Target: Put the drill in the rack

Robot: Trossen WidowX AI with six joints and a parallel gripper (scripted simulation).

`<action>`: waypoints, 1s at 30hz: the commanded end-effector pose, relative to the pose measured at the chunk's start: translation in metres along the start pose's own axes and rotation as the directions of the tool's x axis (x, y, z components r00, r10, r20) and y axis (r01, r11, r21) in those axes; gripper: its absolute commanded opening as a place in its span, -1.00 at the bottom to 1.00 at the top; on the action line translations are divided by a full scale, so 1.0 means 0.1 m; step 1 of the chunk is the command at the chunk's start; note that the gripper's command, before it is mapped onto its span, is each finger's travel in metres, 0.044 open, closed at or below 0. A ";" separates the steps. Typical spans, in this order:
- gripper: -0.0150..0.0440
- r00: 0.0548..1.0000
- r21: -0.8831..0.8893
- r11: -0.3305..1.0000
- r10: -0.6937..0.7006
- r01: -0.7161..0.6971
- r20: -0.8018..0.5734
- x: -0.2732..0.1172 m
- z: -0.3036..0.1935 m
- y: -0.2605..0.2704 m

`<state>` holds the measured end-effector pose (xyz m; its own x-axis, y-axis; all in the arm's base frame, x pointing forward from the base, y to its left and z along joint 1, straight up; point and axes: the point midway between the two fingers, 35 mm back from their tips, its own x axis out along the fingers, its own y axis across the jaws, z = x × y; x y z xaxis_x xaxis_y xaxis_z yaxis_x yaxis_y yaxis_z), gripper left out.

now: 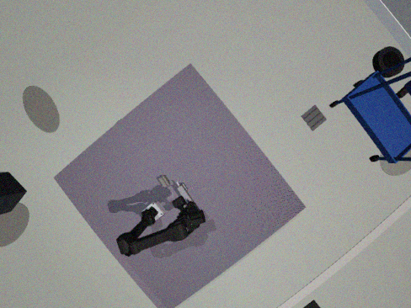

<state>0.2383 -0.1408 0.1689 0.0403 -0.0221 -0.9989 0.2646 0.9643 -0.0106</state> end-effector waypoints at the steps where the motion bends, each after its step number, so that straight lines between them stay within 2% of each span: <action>1: 0.84 1.000 -0.036 0.999 0.002 -0.002 -0.004 0.05 0.01 0.04; 3: 1.00 1.000 -0.143 0.990 0.003 -0.004 -0.001 0.12 0.05 0.17; 5: 1.00 1.000 -0.317 0.948 0.007 -0.006 0.003 0.22 0.10 0.38; 9: 1.00 1.000 -0.641 0.767 0.015 -0.007 0.006 0.42 0.14 0.82; 11: 1.00 1.000 -0.811 0.586 0.018 -0.010 0.000 0.55 0.12 1.07; 13: 1.00 1.000 -0.940 0.340 0.021 -0.013 -0.006 0.70 0.06 1.35; 15: 1.00 1.000 -0.996 0.092 0.022 -0.015 -0.013 0.83 -0.02 1.60; 16: 1.00 1.000 -1.000 0.023 0.022 -0.015 -0.014 0.87 -0.04 1.66; 30: 1.00 1.000 -1.000 0.000 0.023 -0.015 -0.015 0.88 -0.05 1.68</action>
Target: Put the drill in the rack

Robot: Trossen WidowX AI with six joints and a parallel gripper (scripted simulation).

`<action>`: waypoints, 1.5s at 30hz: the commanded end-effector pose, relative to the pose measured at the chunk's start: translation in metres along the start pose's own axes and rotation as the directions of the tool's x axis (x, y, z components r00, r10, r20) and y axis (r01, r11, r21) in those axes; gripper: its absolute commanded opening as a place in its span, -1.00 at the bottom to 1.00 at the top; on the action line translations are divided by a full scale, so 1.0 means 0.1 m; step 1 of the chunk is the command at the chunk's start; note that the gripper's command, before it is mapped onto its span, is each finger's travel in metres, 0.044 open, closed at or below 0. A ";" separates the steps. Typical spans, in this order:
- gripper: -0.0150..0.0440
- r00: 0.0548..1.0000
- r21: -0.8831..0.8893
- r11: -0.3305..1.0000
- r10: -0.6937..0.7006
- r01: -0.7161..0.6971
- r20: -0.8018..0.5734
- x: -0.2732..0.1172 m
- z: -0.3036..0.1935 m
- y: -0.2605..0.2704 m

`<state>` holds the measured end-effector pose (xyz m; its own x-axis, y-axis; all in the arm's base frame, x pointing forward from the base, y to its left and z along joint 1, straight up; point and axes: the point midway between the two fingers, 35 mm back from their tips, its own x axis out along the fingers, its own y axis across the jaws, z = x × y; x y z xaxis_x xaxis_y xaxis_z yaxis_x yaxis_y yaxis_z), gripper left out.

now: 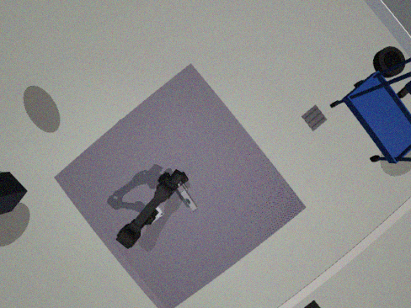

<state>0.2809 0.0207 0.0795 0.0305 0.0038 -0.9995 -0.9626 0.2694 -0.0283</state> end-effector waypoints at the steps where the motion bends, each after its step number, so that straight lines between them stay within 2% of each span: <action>1: 1.00 1.000 -0.005 1.000 -0.002 0.002 0.000 0.01 0.00 0.00; 37: 1.00 1.000 -0.006 1.000 -0.001 0.001 -0.001 0.52 -0.14 0.00; 45: 0.29 1.000 -0.004 1.000 -0.002 0.002 -0.001 0.49 -0.13 0.00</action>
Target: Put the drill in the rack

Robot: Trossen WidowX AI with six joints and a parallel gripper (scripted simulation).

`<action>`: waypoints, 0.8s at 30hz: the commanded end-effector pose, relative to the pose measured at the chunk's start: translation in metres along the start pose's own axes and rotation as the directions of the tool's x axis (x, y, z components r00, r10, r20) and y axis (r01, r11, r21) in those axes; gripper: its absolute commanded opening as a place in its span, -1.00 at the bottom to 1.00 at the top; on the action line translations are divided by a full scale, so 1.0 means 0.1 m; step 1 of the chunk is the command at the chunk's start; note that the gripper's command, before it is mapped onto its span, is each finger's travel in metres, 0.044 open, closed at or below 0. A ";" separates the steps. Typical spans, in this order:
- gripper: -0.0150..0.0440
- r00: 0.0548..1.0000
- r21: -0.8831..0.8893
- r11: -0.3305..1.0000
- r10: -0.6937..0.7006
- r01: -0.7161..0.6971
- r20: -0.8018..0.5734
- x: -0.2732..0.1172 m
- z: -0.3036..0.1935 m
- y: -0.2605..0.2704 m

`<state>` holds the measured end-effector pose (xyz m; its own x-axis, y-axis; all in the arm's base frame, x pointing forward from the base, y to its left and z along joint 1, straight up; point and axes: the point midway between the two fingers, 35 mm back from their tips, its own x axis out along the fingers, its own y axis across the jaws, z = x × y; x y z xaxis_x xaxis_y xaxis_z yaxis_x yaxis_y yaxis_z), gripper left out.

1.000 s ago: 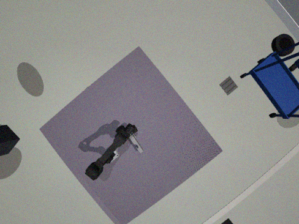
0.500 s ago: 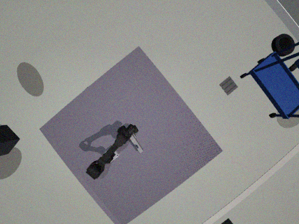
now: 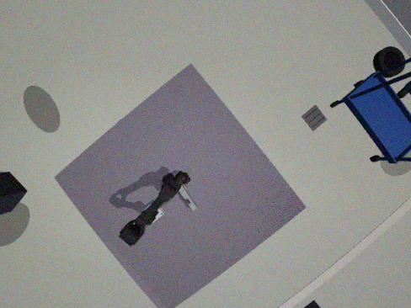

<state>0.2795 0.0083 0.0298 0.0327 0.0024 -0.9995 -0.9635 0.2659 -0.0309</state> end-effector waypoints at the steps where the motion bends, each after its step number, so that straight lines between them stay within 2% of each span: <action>1: 0.20 1.000 0.000 1.000 0.001 -0.001 0.000 0.00 0.00 0.00; 8: -0.42 1.000 0.000 1.000 0.001 -0.001 0.000 0.00 0.00 0.00; 11: -0.49 1.000 0.000 1.000 0.001 -0.001 0.000 0.00 0.00 0.00; 24: -0.49 1.000 -0.002 1.000 0.001 -0.001 0.001 -0.01 0.10 0.00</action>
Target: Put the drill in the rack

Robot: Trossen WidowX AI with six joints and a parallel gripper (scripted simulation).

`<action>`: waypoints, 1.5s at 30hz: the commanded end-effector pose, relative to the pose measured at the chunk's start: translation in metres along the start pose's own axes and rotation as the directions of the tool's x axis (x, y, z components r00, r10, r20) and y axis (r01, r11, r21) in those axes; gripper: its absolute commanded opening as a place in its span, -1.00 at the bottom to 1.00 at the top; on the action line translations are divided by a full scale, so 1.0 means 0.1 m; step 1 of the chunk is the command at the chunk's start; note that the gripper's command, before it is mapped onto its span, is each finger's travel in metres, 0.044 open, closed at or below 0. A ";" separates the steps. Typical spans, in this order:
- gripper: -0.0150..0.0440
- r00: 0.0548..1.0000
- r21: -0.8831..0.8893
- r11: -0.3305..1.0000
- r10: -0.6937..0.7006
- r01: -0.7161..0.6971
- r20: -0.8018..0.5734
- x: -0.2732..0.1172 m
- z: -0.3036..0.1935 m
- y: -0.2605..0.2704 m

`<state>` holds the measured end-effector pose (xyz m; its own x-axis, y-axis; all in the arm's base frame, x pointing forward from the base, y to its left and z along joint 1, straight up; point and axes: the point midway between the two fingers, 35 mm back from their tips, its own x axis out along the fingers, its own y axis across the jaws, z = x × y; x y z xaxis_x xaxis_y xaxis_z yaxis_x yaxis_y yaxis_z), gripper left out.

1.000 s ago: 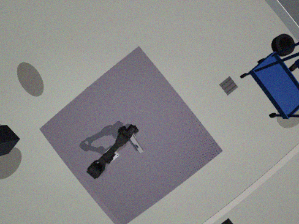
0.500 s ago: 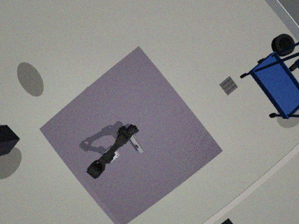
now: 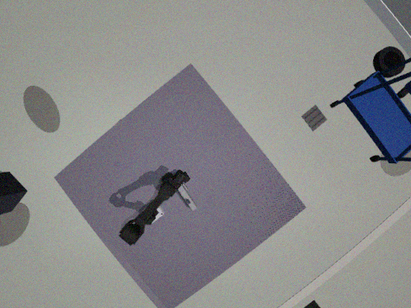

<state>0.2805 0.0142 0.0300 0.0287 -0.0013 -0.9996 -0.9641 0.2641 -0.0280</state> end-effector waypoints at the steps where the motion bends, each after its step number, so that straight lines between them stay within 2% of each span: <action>1: -0.49 1.000 0.000 1.000 -0.002 0.002 0.005 -0.01 0.06 -0.01; 24: -0.49 1.000 0.000 1.000 -0.002 0.002 0.009 -0.04 0.39 -0.01; 40: 0.93 1.000 0.000 1.000 -0.002 0.002 0.008 -0.01 0.31 0.00; 41: 1.00 1.000 0.000 1.000 -0.002 0.002 0.008 -0.01 0.31 0.00; 45: 1.00 1.000 0.000 1.000 -0.002 0.002 0.008 0.00 0.28 0.00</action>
<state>0.2888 0.0432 0.0313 0.0316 0.0035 -0.9995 -0.9638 0.2652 -0.0295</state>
